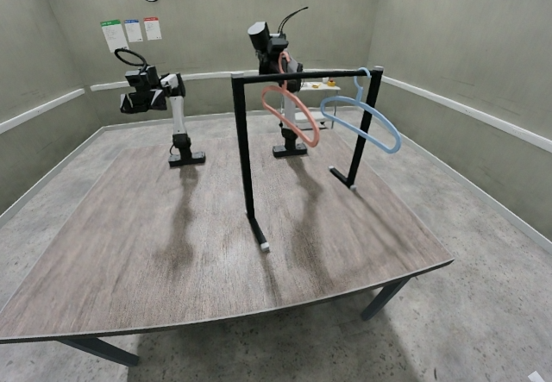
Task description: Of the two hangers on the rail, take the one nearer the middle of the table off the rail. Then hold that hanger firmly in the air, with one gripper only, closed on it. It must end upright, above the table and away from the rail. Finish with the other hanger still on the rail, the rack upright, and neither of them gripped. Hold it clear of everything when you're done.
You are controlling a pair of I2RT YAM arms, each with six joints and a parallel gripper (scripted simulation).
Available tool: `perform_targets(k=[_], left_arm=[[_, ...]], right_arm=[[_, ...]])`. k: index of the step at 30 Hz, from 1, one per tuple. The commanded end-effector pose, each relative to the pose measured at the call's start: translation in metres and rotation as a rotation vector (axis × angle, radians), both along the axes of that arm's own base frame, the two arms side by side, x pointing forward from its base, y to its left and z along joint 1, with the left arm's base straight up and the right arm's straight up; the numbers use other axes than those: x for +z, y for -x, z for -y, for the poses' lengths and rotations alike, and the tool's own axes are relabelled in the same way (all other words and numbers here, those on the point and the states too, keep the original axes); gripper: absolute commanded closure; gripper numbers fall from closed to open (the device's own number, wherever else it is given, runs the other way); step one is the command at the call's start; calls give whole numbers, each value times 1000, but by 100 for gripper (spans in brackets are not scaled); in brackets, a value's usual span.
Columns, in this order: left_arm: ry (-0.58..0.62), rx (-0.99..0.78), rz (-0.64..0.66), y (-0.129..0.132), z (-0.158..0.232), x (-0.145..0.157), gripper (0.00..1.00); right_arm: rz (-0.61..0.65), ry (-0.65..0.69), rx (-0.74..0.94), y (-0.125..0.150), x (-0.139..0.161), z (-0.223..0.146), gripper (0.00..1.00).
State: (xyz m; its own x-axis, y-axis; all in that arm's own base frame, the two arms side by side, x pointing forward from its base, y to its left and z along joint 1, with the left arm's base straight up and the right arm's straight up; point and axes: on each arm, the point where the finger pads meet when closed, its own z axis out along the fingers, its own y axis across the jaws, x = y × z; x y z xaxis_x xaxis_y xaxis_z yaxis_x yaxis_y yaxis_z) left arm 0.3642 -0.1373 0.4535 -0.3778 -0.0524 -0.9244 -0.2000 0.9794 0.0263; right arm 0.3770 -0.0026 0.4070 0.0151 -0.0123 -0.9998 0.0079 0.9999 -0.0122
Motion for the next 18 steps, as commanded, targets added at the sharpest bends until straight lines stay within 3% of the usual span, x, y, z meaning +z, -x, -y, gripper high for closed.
perform_targets(k=[1, 18], left_arm=[[43, 13, 65, 21, -5, 13, 99], [23, 12, 45, 71, 3, -24, 99]], right_arm=[[19, 2, 1, 2, 7, 0, 0], [19, 2, 1, 2, 7, 0, 0]])
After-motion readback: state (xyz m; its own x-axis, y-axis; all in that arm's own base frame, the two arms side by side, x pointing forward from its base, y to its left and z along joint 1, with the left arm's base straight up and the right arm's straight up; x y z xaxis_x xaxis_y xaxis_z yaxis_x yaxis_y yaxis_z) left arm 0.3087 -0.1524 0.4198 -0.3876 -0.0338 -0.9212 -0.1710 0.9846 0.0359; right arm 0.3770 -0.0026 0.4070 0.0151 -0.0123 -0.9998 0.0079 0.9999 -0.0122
